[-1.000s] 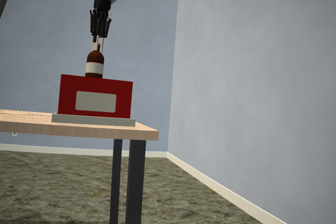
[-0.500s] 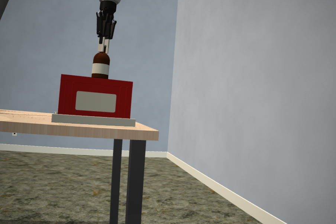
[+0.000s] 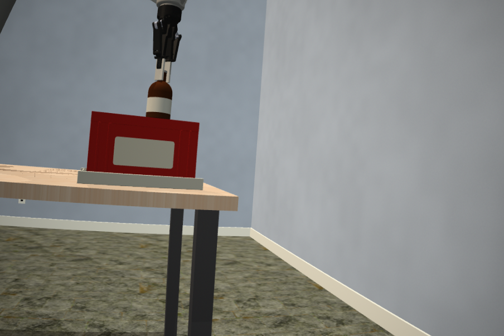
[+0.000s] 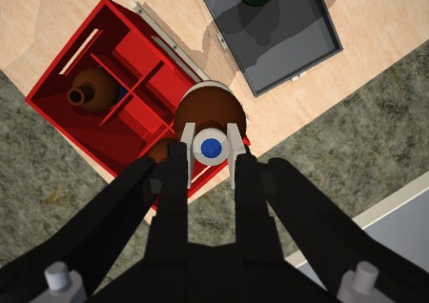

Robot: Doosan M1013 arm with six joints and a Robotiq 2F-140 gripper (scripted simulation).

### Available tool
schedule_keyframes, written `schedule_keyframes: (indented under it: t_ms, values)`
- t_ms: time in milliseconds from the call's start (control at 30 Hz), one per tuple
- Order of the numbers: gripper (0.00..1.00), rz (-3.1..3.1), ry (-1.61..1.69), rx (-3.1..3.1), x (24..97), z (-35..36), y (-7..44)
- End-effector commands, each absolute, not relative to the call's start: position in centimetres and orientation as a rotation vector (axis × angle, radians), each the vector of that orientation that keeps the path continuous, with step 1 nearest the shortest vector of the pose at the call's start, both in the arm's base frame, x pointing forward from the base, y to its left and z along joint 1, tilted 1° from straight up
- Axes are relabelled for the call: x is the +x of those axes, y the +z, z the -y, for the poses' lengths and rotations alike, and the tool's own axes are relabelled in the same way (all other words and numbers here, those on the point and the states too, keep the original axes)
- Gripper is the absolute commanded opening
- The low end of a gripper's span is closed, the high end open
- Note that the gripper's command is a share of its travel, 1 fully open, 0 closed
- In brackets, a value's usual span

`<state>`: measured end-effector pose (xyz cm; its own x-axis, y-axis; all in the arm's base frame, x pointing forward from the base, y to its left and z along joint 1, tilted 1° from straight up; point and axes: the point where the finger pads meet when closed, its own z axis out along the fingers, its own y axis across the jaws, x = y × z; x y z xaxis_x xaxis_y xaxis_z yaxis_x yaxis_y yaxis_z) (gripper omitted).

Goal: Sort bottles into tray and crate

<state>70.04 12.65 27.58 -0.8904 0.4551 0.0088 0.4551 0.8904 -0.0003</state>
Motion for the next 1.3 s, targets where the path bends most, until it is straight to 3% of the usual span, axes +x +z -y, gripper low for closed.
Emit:
schedule_keyframes:
  t_ms: [0, 1267]
  values:
    - [0.0, 3.046, -0.003, -0.733, 70.6, -13.5, 27.6]
    - [0.0, 3.046, -0.003, -0.733, 69.7, -19.2, 27.5]
